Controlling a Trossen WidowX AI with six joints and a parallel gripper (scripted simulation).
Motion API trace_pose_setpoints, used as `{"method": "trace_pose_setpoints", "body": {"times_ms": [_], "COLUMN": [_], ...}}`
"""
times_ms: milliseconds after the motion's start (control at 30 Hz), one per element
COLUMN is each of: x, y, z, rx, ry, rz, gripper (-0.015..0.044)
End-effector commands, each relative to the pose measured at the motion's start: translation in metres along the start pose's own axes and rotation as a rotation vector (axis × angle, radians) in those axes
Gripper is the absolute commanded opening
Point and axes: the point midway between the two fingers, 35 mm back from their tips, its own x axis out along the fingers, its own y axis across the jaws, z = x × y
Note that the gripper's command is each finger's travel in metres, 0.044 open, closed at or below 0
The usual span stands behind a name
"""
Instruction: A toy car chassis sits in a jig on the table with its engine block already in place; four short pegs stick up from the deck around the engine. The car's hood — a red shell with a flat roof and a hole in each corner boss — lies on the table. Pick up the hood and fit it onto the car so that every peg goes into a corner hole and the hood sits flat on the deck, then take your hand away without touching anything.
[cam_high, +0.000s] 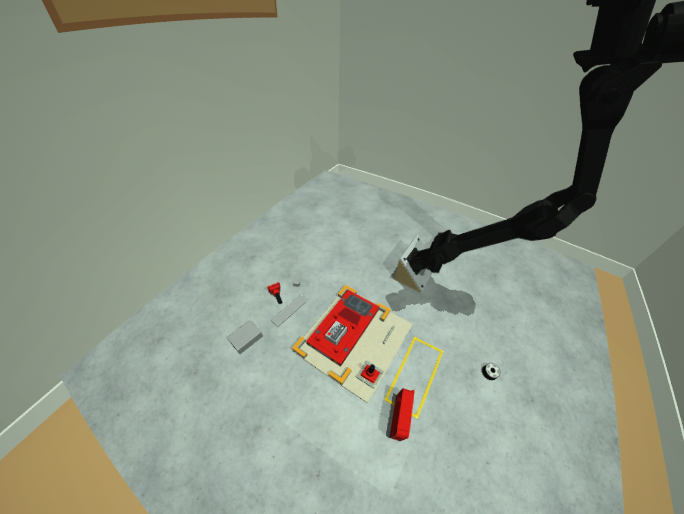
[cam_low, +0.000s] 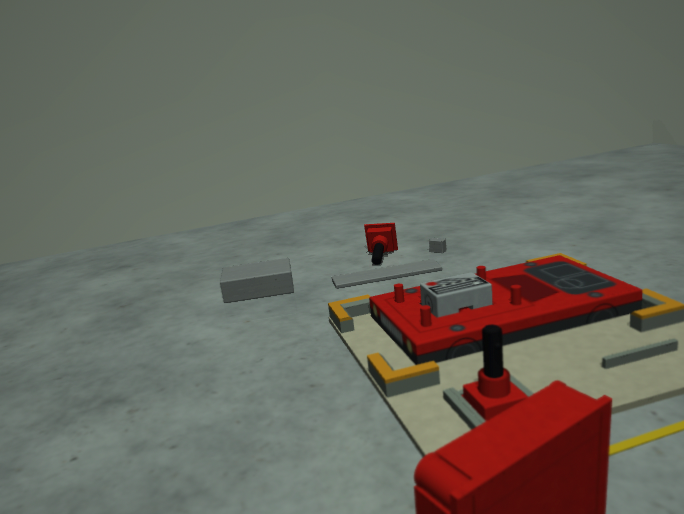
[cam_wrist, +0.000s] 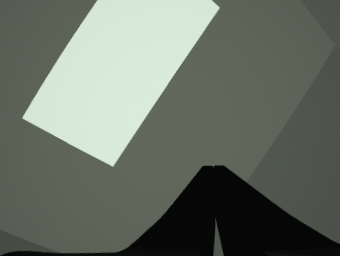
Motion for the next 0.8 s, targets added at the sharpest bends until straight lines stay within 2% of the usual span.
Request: {"method": "trace_pose_setpoints", "body": {"times_ms": [0, 400, 767], "x": [0.006, 0.001, -0.029], "y": [-0.045, -0.153, -0.249], "z": [-0.001, -0.022, -0.049], "rx": [0.065, 0.193, 0.274], "ry": [-0.008, -0.021, -0.042], "rz": [-0.129, -0.438, -0.737], "gripper": [0.0, 0.0, 0.0]}}
